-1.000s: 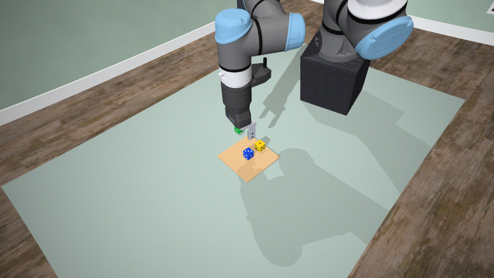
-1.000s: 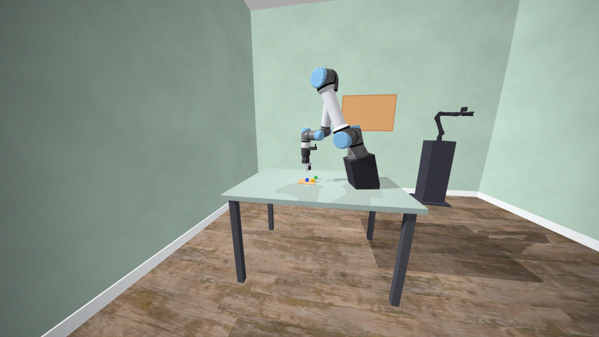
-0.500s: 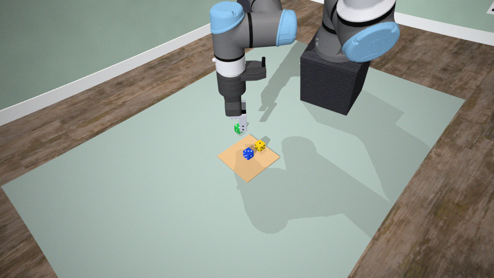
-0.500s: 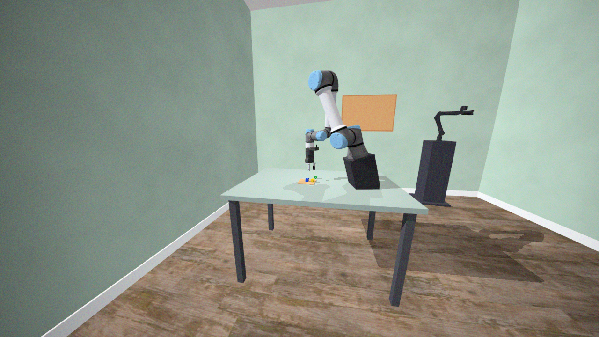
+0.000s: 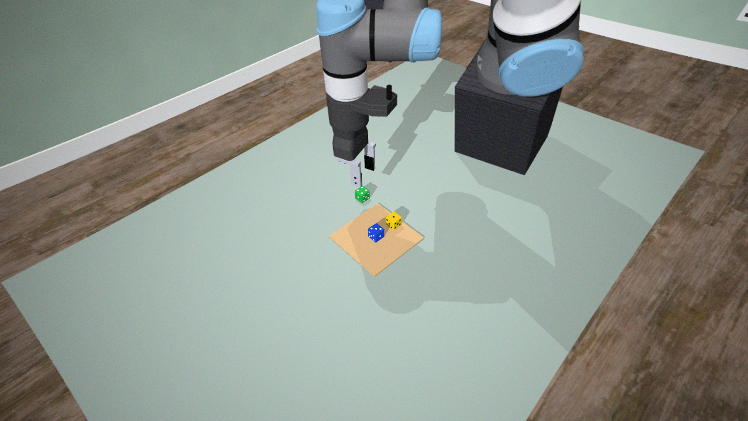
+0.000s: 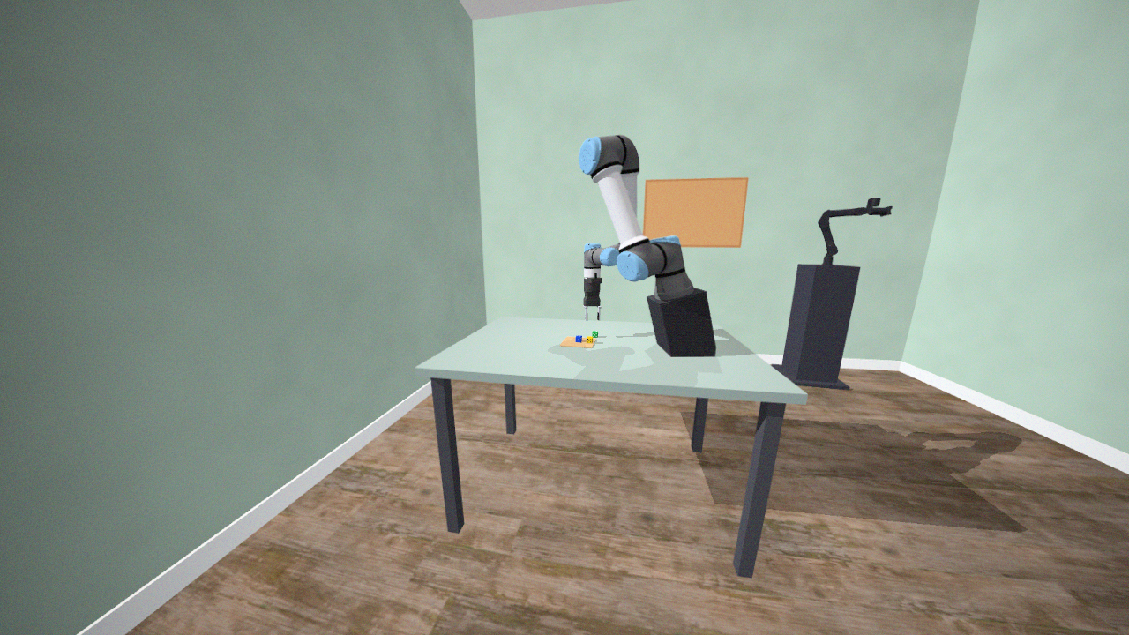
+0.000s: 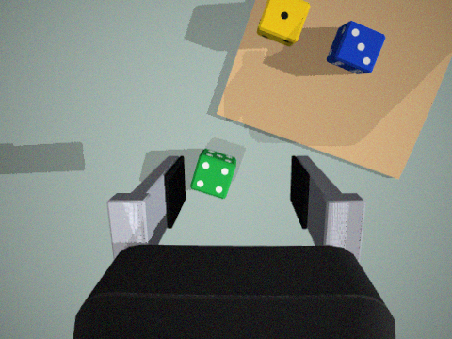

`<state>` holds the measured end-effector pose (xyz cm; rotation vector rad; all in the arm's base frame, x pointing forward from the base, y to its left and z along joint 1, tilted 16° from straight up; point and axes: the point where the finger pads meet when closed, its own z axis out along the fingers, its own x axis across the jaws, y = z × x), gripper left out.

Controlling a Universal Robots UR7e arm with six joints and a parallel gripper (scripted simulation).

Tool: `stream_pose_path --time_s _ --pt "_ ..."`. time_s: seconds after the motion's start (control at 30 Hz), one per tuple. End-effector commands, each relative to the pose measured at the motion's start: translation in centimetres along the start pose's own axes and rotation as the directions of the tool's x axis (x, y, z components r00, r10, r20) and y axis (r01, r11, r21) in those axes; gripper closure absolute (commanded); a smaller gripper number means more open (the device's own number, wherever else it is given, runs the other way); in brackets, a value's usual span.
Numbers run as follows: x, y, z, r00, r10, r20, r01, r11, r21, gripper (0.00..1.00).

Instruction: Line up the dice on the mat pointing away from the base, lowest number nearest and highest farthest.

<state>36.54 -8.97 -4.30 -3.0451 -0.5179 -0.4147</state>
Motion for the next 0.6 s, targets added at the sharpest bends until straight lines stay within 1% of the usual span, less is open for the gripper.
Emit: stream_pose_path --time_s 0.0,0.03,0.13,0.23,0.43,0.47,0.57 --pt "-0.7 0.6 0.0 0.993 0.118 -0.002 -0.118 0.993 -0.001 0.0" --pt "-0.7 0.6 0.0 0.993 0.118 -0.002 -0.118 0.993 -0.001 0.0" --pt "-1.3 1.1 0.0 0.975 0.22 -0.004 -0.22 0.975 -0.001 0.0" --pt "-1.6 1.4 0.1 0.96 0.281 -0.005 -0.281 0.96 0.0 0.0" --pt "-1.8 1.6 0.1 0.95 0.311 -0.006 -0.311 0.95 0.0 0.0" --pt "-1.8 1.6 0.1 0.95 0.311 -0.006 -0.311 0.95 0.0 0.21" --pt "-1.8 1.6 0.1 0.95 0.311 -0.006 -0.311 0.95 0.0 0.21"
